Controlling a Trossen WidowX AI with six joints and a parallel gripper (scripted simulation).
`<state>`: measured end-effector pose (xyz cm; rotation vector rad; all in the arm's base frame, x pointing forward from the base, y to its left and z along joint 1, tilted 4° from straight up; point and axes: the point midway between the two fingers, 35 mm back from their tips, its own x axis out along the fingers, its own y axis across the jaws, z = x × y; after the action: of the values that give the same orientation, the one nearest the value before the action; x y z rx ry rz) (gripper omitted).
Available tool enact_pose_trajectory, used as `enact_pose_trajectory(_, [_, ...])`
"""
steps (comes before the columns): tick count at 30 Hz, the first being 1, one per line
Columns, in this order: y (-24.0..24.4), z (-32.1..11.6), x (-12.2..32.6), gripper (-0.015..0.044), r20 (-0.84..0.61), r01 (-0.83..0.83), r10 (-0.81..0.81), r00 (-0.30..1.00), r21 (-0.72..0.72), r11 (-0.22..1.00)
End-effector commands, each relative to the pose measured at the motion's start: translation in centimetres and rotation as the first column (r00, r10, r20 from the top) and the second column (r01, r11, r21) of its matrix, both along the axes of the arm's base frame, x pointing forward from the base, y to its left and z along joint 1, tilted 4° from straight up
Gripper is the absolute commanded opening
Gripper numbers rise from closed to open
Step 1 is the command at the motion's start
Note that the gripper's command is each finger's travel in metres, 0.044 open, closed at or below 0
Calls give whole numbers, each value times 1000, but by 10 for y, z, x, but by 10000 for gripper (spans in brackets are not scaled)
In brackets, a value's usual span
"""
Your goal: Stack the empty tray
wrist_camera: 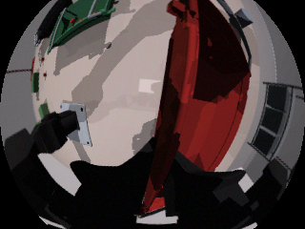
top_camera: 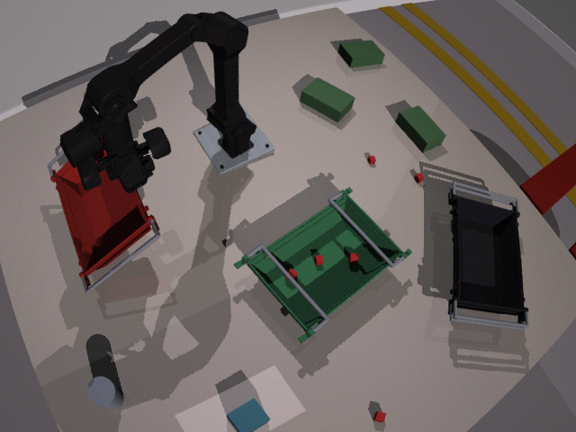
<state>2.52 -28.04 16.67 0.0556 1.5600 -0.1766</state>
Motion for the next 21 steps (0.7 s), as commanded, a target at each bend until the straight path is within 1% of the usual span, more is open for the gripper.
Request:
enact_pose_trajectory(1, [-11,16,1,0,1,0,0,1000,-25,1000])
enact_pose_trajectory(13, [-32,46,3,0,2,0,0,1000,-27,1000])
enact_pose_trajectory(21, [-33,48,3,0,2,0,0,1000,-27,1000])
